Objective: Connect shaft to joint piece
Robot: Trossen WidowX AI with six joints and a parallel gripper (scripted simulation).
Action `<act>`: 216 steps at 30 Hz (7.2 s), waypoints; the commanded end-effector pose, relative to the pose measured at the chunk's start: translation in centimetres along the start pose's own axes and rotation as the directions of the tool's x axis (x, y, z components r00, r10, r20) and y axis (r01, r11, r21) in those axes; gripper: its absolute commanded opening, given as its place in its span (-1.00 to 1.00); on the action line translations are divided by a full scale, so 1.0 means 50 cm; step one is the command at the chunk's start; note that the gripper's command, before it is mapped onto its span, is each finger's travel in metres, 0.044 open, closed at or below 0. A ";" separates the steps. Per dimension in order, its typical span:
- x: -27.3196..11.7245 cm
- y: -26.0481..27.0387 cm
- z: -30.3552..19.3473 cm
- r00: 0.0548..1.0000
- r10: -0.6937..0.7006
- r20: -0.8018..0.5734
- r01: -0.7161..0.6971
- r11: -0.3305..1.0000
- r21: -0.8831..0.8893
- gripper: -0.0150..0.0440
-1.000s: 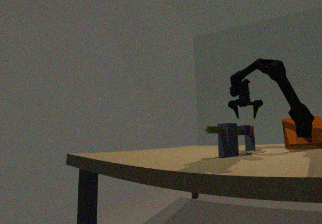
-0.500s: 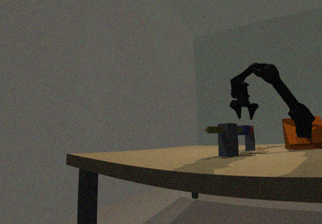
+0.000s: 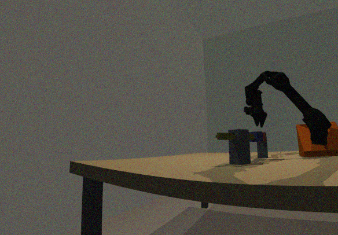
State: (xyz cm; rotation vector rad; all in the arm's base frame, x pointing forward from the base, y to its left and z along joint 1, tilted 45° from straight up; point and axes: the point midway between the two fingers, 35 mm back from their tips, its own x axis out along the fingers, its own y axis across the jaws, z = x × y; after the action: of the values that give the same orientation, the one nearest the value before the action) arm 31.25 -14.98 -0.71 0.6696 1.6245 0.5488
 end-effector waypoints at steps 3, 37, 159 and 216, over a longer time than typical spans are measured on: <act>0.010 -0.069 0.003 1.000 -0.010 -0.004 0.009 0.977 -0.213 1.00; 0.084 -0.085 0.011 0.998 -0.024 -0.058 0.050 0.858 0.510 1.00; 0.213 -0.038 -0.009 1.000 -0.008 -0.008 0.010 0.262 0.965 -0.49; 0.215 0.058 -0.035 1.000 -0.004 -0.006 0.007 0.262 0.965 -0.49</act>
State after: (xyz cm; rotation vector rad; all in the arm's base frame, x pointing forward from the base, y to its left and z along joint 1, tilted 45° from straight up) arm 28.91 -5.96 -6.54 1.5707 1.8620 -0.6406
